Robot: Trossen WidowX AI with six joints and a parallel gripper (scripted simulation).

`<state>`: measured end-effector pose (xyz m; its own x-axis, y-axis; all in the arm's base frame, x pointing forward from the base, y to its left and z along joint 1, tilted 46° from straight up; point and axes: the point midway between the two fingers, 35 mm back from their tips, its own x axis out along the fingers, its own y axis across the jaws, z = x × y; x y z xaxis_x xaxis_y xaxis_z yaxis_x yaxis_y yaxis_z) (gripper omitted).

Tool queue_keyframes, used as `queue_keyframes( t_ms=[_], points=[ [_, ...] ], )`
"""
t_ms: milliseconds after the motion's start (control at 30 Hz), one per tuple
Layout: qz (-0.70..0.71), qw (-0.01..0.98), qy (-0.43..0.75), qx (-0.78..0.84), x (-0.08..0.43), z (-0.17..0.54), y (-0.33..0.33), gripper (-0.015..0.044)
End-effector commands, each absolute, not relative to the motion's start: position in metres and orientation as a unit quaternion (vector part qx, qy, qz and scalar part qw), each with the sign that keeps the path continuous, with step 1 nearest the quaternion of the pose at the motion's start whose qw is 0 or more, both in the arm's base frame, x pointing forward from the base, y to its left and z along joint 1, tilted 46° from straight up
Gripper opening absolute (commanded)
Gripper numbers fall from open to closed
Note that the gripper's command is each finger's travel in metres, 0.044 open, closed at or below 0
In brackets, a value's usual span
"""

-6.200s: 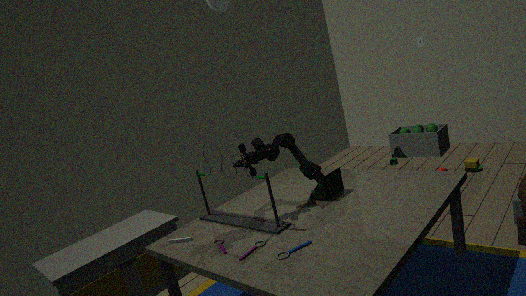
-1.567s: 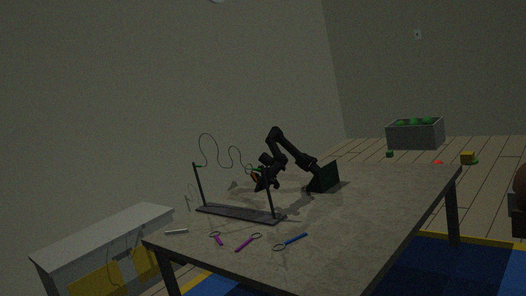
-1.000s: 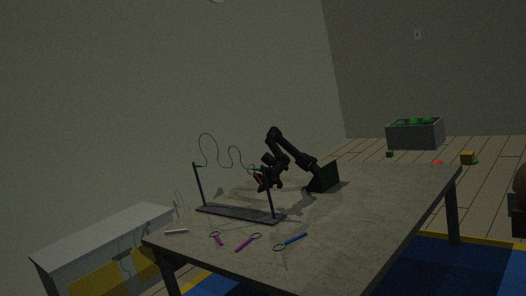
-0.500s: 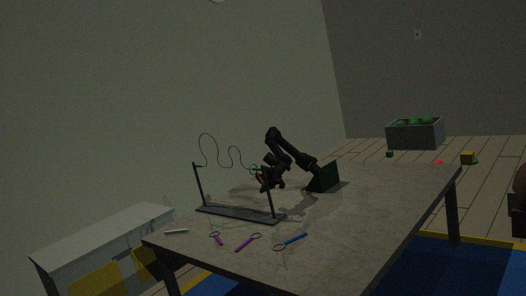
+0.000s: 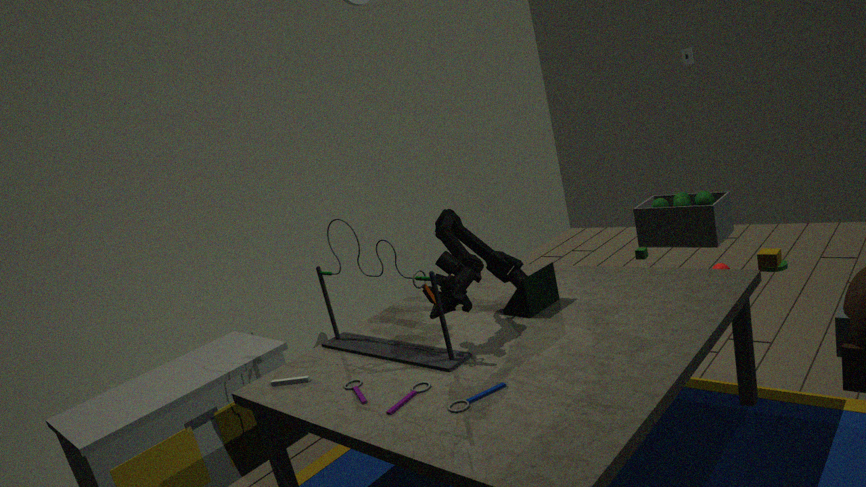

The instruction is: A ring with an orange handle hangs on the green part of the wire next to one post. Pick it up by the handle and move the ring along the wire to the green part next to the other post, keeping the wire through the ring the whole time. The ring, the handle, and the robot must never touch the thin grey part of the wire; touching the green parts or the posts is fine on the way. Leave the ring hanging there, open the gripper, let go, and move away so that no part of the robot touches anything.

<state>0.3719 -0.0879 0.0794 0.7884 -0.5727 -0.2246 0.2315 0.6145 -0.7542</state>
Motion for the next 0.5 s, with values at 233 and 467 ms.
queue_keyframes(
  t_ms=[233, 467],
  points=[
    [-0.231, 0.869, 0.230, -0.373, 0.3685, 0.0677, -0.0974, -0.0150],
    [-0.231, 0.869, 0.230, -0.373, 0.3685, 0.0675, -0.0975, -0.0150]
  ],
)
